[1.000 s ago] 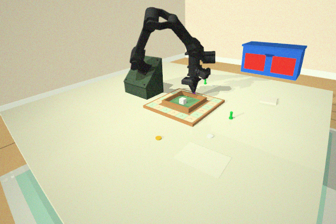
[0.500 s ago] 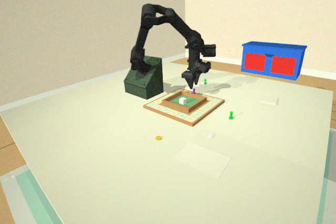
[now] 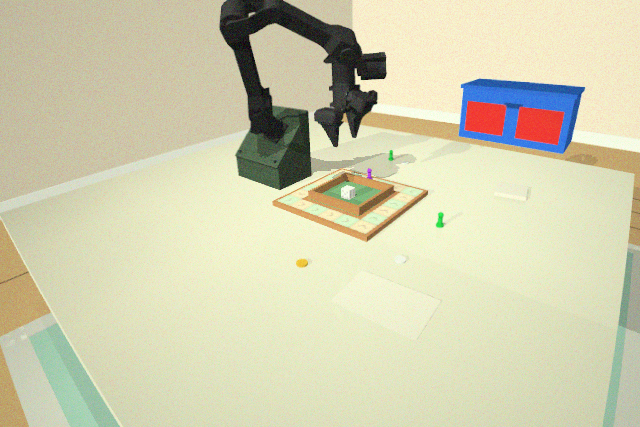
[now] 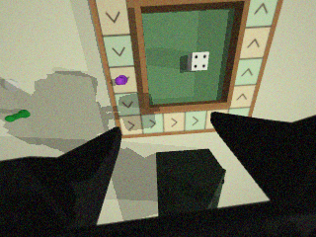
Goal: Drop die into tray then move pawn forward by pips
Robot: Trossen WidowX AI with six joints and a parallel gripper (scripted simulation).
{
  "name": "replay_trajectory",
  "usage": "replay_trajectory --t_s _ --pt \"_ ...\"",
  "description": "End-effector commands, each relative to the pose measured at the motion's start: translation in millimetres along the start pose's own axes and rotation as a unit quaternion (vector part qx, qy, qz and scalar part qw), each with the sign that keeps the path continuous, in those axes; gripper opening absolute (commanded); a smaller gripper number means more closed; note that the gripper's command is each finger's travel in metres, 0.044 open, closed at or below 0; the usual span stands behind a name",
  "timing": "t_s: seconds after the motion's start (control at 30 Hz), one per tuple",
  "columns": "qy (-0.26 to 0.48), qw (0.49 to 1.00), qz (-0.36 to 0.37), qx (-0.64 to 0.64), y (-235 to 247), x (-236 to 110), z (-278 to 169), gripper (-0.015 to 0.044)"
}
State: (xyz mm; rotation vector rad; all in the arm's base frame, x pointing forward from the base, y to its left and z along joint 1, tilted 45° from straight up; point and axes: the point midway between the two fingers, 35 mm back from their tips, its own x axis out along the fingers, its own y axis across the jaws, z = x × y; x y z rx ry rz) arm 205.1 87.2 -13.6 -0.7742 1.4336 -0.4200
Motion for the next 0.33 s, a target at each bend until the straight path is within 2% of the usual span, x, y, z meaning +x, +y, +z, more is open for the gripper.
replay_trajectory --t_s 0.0,0.07,0.1,0.3 --pt "0.006 0.999 -0.002 0.035 -35 -20 -37 0.044" --pt "0.007 0.999 -0.003 0.047 -45 -24 -48 0.044" --pt "0.001 1.0 -0.001 0.022 -23 -15 -22 0.044" --pt "0.001 1.0 -0.001 0.022 -23 -15 -22 0.044"
